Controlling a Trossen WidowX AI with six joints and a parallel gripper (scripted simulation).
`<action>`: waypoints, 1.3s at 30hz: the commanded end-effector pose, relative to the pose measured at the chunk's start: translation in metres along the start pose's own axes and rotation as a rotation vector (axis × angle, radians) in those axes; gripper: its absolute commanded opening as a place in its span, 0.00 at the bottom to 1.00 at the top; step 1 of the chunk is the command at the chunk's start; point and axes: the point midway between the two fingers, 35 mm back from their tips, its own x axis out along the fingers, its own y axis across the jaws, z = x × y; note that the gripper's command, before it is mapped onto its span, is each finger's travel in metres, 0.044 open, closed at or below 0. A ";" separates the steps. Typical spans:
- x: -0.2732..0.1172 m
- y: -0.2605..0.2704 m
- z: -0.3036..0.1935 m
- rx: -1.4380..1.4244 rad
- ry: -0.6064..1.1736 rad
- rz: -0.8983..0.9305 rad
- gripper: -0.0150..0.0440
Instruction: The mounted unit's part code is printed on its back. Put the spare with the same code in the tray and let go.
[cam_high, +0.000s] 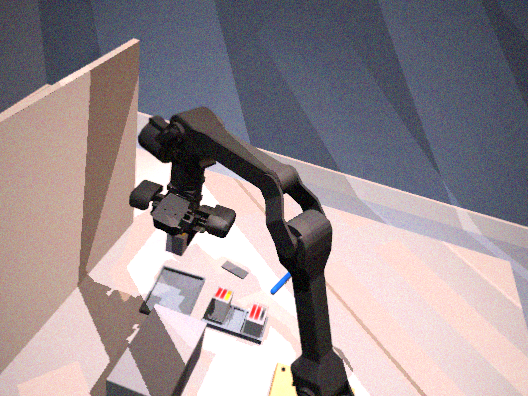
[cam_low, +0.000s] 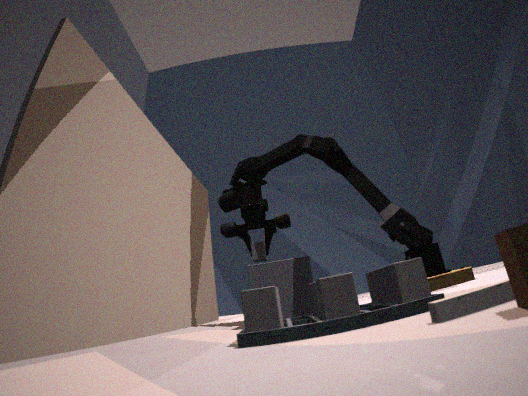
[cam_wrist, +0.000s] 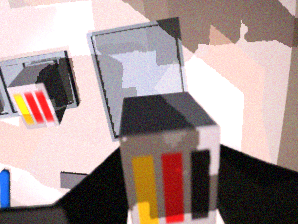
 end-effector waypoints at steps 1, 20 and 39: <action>0.004 -0.001 -0.001 -0.005 0.002 0.000 0.25; 0.017 -0.003 -0.002 -0.005 0.002 0.000 0.25; 0.030 -0.005 -0.003 -0.005 0.002 0.000 0.25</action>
